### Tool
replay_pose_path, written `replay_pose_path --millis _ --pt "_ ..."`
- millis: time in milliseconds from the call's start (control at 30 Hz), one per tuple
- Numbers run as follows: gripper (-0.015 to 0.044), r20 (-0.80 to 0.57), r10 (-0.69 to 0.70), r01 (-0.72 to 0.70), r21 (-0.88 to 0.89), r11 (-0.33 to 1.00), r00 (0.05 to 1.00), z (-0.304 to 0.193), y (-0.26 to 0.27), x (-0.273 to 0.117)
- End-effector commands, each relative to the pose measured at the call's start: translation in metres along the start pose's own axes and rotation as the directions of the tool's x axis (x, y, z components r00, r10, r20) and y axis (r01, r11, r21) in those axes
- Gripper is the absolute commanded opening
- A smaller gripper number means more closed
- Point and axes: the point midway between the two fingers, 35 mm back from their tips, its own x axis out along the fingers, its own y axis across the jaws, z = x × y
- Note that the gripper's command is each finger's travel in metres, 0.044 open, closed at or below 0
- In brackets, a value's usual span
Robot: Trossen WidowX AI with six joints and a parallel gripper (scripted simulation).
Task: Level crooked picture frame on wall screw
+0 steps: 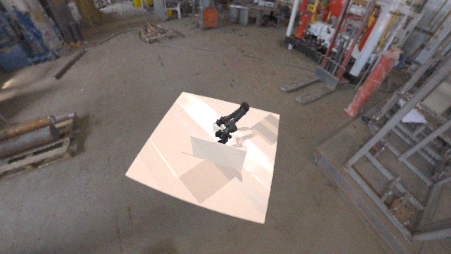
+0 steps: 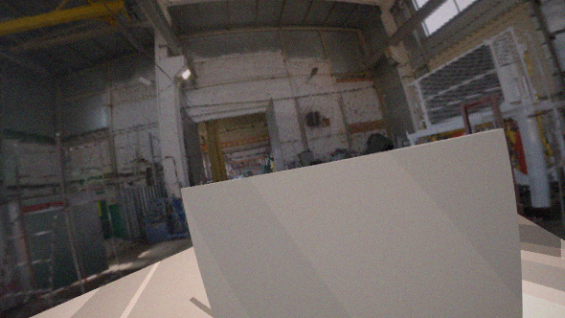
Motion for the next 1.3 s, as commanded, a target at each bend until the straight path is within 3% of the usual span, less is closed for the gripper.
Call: replay_pose_path --millis 0,1267 --pt "0.0000 0.005 0.007 -0.007 0.004 1.000 1.000 0.0020 0.0017 -0.0001" --pt "0.0000 0.006 0.007 -0.007 0.003 1.000 1.000 0.0076 0.0018 -0.0001"
